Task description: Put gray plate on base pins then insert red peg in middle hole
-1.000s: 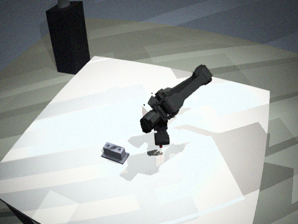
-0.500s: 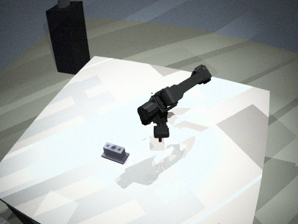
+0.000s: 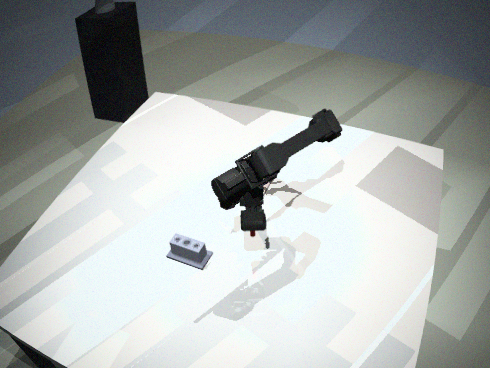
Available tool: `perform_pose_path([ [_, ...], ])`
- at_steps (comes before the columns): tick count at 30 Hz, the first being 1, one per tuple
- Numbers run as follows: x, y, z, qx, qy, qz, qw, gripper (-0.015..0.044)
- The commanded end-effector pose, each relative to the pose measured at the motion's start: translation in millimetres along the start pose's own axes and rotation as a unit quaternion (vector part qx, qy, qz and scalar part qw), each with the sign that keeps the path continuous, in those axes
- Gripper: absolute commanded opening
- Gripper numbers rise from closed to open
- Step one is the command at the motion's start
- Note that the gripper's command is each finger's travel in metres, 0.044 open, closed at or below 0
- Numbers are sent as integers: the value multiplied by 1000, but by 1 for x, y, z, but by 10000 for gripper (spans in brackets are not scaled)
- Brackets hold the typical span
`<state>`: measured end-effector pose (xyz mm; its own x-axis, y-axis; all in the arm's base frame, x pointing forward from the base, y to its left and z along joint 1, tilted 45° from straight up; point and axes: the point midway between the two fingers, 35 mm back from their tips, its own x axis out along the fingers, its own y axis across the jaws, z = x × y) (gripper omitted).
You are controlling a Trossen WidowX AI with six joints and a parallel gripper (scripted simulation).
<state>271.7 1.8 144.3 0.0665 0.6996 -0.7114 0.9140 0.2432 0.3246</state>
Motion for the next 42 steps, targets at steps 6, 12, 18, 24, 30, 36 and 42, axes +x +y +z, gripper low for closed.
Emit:
perform_pose_path([
  [6,-3,7,27,-5,-3,-3,1000,0],
  [12,-4,11,45,-7,-3,-4,1000,0],
  [18,-4,13,63,-9,-3,-5,1000,0],
  [24,-5,14,81,-12,-3,-6,1000,0],
  [30,-4,14,100,-14,-2,-7,1000,0],
  [36,-3,13,119,-17,-1,-7,1000,0],
  [42,-2,11,138,-20,0,-8,1000,0],
])
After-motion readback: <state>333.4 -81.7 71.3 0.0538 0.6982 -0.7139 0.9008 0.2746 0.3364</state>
